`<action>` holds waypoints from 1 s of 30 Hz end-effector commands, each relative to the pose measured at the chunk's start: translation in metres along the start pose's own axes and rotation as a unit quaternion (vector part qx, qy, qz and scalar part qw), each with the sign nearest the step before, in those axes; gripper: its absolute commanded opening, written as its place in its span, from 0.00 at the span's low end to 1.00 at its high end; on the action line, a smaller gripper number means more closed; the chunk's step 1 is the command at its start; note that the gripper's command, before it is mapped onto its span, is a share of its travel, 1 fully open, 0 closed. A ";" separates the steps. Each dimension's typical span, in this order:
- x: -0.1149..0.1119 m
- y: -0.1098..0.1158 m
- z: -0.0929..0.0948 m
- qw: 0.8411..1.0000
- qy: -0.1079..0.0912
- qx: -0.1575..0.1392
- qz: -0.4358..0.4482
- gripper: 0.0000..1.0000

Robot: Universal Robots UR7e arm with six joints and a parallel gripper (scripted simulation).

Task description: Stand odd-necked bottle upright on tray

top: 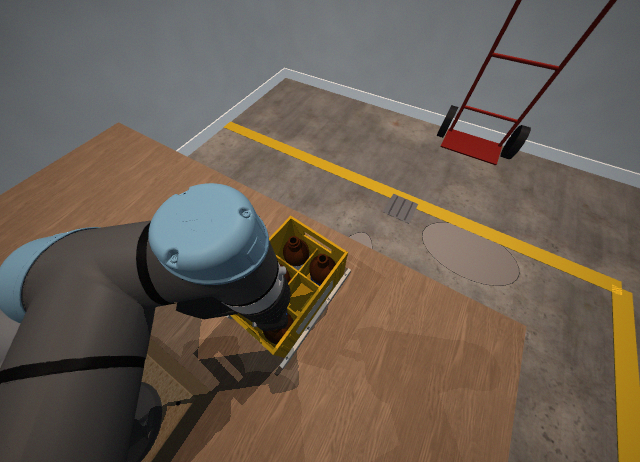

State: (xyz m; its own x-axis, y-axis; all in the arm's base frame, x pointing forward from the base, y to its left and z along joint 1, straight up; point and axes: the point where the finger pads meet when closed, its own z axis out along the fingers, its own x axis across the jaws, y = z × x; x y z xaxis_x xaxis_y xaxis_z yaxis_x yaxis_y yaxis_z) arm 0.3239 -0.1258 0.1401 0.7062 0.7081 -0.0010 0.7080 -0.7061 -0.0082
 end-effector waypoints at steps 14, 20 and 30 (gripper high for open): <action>0.000 0.000 0.000 1.000 0.000 -0.001 0.000 0.00; 0.000 0.000 0.000 1.000 0.000 -0.001 0.000 0.00; 0.011 -0.008 -0.001 1.000 0.000 -0.001 0.000 0.00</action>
State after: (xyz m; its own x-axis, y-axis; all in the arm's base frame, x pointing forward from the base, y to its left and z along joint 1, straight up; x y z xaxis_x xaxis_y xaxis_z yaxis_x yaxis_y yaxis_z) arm 0.3241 -0.1240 0.1401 0.7062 0.7080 -0.0010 0.7080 -0.7062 -0.0081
